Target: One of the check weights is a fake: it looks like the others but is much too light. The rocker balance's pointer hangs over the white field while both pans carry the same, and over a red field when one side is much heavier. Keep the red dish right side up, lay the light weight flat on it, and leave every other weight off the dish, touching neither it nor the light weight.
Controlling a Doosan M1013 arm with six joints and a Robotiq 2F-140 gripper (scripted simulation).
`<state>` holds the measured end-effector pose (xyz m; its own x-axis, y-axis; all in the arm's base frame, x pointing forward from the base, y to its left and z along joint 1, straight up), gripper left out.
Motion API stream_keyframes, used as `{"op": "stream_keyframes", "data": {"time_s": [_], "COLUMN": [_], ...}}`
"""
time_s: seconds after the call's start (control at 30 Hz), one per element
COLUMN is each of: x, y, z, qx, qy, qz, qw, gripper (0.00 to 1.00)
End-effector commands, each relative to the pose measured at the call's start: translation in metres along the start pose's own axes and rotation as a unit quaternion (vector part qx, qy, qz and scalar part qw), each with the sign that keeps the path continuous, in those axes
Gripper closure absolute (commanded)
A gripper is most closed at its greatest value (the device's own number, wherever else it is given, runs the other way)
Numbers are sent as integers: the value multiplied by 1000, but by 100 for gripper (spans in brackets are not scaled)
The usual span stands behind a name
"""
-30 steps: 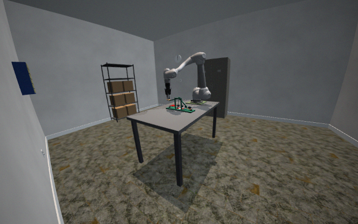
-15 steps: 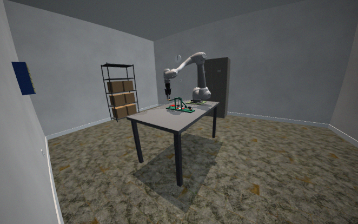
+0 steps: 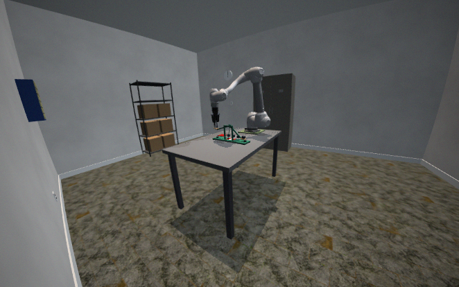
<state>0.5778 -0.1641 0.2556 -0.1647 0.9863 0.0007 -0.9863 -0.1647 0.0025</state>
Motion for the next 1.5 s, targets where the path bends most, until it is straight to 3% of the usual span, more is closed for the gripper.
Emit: {"op": "stream_keyframes", "data": {"time_s": [0.0, 1.47], "x": [1, 8], "y": [0, -1], "z": [-3, -33], "qx": [0, 0], "qy": [0, 0], "qz": [0, 0], "qw": [1000, 1000], "gripper": [76, 76]}}
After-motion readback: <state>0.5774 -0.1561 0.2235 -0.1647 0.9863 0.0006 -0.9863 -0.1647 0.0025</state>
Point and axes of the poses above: the point where the finger pads meet when closed, its own z axis back along the fingers, its own y axis across the jaws, x = y × z, the point moved 10 cm from there along z, back along the fingers, and after that the axes turned 7 degrees about z, right-handed, at the moved point
